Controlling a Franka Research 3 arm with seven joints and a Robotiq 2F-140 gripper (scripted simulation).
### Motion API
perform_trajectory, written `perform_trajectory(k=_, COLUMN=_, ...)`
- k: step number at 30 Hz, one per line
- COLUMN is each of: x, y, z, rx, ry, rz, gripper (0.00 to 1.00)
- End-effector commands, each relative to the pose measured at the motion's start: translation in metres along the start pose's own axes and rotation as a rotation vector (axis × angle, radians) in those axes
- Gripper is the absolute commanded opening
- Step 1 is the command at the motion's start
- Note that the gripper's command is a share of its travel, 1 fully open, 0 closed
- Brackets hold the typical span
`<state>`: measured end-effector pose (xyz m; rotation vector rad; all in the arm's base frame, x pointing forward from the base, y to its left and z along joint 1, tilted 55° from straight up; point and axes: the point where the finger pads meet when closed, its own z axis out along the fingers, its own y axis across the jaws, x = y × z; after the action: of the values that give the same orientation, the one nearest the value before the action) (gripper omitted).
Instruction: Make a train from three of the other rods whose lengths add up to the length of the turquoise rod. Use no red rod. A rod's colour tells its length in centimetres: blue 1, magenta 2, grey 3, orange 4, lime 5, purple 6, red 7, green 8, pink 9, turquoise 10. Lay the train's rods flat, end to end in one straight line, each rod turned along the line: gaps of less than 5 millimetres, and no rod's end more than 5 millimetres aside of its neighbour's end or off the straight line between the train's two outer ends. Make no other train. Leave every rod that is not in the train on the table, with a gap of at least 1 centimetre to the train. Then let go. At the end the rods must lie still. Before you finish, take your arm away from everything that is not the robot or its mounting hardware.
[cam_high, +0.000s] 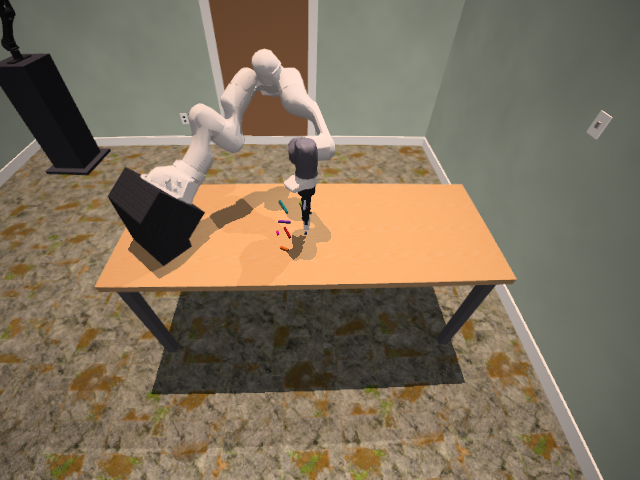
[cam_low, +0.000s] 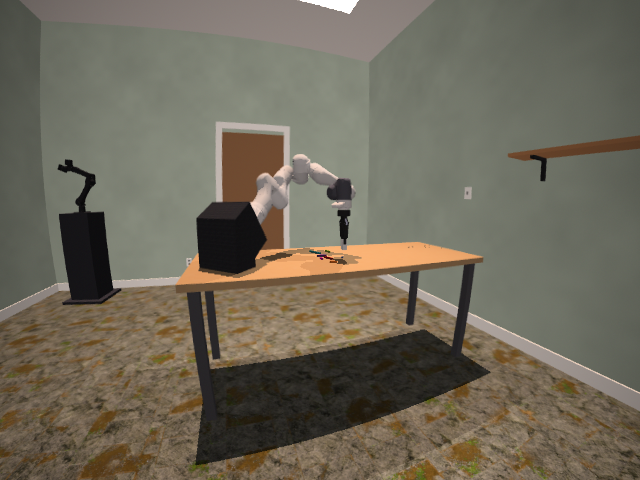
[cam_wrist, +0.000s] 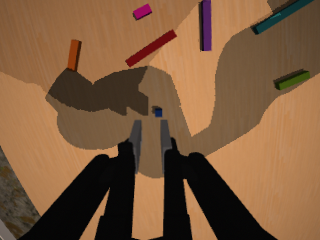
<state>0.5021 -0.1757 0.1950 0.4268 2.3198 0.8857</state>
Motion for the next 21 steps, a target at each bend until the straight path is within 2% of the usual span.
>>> perform_trajectory(k=1, x=0.005, y=0.007, z=-0.018, rx=-0.023, ry=0.016, rz=0.013, gripper=0.15)
perform_trajectory(k=3, x=0.005, y=0.007, z=-0.027, rx=-0.023, ry=0.016, rz=0.013, gripper=0.15)
perform_trajectory(k=13, x=0.005, y=0.006, z=-0.041, rx=-0.023, ry=0.016, rz=0.013, gripper=0.15)
perform_trajectory(k=14, x=0.005, y=0.006, z=-0.041, rx=-0.023, ry=0.016, rz=0.013, gripper=1.00)
perform_trajectory(k=21, x=0.005, y=0.006, z=-0.041, rx=-0.023, ry=0.016, rz=0.013, gripper=1.00)
